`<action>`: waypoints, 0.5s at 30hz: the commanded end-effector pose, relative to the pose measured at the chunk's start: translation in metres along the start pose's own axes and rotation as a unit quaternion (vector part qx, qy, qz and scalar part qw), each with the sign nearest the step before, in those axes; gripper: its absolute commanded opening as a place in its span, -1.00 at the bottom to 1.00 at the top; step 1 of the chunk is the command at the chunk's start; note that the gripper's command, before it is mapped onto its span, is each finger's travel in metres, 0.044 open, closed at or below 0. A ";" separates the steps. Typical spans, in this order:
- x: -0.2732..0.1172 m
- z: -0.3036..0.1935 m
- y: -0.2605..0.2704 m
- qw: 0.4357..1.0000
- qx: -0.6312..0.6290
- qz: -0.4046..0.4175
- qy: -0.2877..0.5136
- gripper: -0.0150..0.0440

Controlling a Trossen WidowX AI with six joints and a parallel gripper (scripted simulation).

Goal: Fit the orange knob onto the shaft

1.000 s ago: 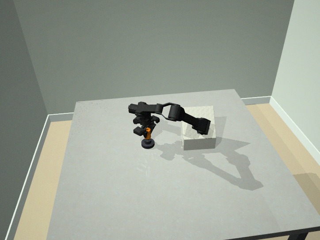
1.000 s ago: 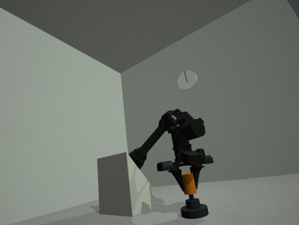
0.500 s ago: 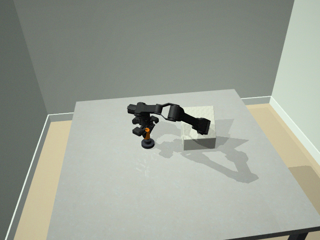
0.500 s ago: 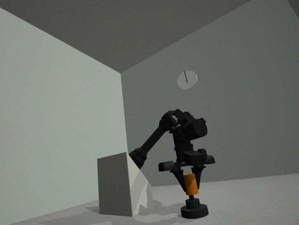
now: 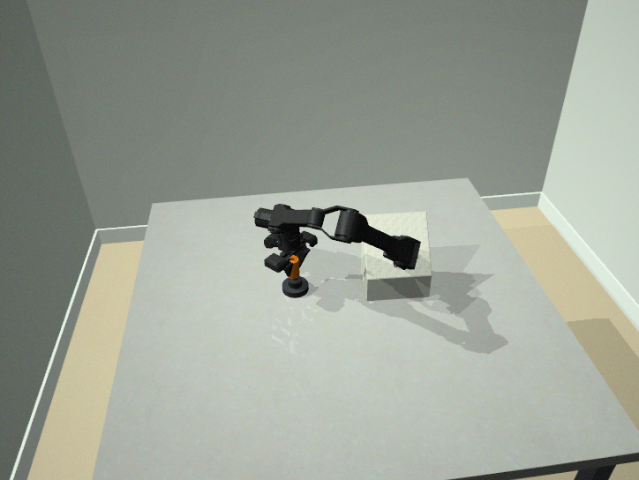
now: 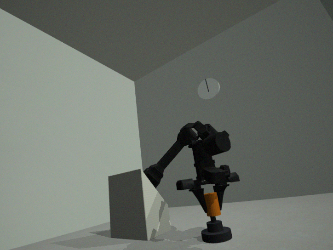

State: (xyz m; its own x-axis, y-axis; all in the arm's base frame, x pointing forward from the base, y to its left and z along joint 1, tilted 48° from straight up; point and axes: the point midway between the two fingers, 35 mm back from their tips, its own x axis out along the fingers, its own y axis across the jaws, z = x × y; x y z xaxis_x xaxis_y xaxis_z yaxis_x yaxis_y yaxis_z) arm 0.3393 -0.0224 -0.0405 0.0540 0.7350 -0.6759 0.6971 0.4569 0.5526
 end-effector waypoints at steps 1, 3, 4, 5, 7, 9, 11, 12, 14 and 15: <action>-0.005 0.000 0.000 1.000 0.021 0.003 -0.004 -0.49; -0.005 -0.001 0.000 1.000 0.021 0.003 -0.004 -0.49; -0.004 -0.001 0.000 1.000 0.021 0.003 -0.004 -0.49; -0.004 -0.001 0.000 1.000 0.021 0.003 -0.004 -0.49; -0.003 -0.001 0.000 1.000 0.021 0.003 -0.004 -0.49; -0.002 -0.002 -0.001 1.000 0.021 0.003 -0.004 -0.49; -0.001 -0.002 -0.001 1.000 0.021 0.003 -0.003 -0.49; 0.000 -0.002 -0.002 1.000 0.021 0.003 -0.003 -0.49; 0.000 -0.003 -0.003 1.000 0.021 0.003 -0.003 -0.49; 0.001 -0.003 -0.003 1.000 0.021 0.003 -0.003 -0.49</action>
State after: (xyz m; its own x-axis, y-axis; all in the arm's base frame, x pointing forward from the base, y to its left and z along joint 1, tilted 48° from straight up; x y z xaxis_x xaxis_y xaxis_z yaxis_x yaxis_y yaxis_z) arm 0.3376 -0.0226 -0.0398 0.0627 0.7321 -0.6783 0.7189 0.4383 0.5395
